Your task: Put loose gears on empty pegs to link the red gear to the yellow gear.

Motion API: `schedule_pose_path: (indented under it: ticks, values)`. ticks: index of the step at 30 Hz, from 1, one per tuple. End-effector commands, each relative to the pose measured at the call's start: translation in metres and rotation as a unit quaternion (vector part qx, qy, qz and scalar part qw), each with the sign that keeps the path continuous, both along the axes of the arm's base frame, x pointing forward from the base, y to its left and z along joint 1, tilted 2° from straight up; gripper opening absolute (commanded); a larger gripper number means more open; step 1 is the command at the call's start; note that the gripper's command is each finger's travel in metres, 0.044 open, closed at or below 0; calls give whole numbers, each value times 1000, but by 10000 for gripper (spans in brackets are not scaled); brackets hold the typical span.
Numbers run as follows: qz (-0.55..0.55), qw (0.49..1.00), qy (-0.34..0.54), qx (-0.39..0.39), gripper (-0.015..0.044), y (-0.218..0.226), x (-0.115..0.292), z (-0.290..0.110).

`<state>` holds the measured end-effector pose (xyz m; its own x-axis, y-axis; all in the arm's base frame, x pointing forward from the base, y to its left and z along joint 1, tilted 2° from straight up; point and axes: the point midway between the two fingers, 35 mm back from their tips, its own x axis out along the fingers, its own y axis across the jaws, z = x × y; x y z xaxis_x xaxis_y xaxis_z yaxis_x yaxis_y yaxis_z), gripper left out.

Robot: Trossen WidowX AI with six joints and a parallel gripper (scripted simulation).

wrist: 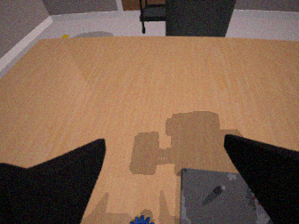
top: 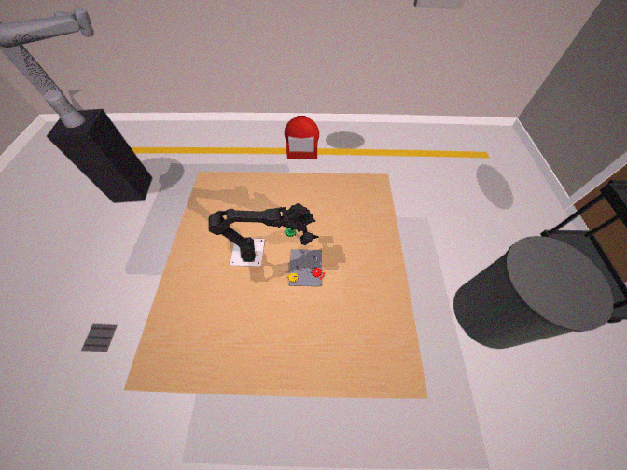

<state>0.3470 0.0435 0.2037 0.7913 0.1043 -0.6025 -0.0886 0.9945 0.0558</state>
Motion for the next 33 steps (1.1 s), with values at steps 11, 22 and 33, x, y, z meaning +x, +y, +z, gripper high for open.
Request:
schedule_pose_path:
  ticks: [11,22,33]
  values:
    - [-13,905,420,-60,440,34,-41,-96]
    - [-13,905,420,-60,440,35,-39,-100]
    - [-13,905,420,-60,440,35,-38,-116]
